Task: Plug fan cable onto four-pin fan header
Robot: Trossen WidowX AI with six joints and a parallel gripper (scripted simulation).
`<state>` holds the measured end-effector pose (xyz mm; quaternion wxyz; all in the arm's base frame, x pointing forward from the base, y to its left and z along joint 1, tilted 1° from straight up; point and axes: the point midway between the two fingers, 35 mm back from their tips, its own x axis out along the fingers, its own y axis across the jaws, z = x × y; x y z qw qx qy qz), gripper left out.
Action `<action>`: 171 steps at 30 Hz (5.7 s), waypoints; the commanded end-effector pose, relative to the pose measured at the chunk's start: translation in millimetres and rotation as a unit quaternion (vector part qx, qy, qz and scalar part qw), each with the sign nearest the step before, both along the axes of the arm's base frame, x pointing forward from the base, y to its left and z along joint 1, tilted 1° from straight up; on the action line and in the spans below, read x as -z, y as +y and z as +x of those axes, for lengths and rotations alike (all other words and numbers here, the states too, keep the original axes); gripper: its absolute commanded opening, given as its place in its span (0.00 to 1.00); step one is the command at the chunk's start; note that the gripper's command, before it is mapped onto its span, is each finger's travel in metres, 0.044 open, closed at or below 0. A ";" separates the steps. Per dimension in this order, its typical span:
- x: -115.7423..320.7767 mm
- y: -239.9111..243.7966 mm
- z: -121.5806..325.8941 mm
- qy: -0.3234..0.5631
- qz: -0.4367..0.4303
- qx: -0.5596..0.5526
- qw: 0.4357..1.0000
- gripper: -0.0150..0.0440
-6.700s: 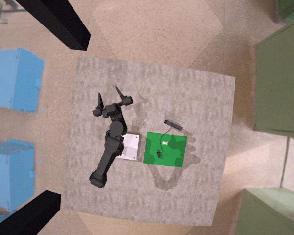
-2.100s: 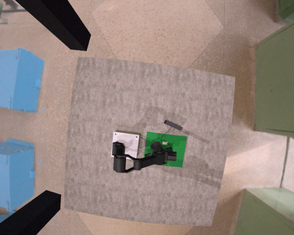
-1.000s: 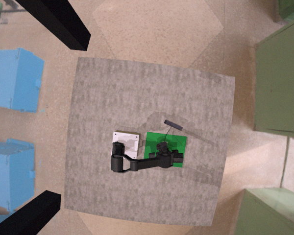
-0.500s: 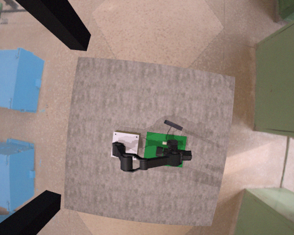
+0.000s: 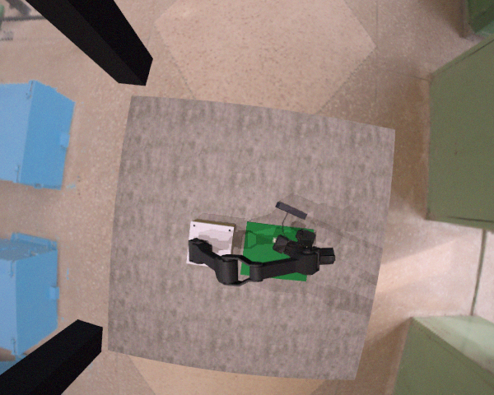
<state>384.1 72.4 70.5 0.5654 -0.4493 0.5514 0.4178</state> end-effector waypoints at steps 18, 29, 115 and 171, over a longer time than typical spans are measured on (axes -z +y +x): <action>17.1 11.8 12.5 0.004 0.093 0.041 0.995 0.25; 29.7 13.2 16.0 0.000 0.163 0.045 0.986 0.25; 30.9 -25.2 -2.1 -0.176 0.619 -0.001 0.766 0.25; 49.9 -30.6 -5.1 -0.170 0.613 0.004 0.772 0.25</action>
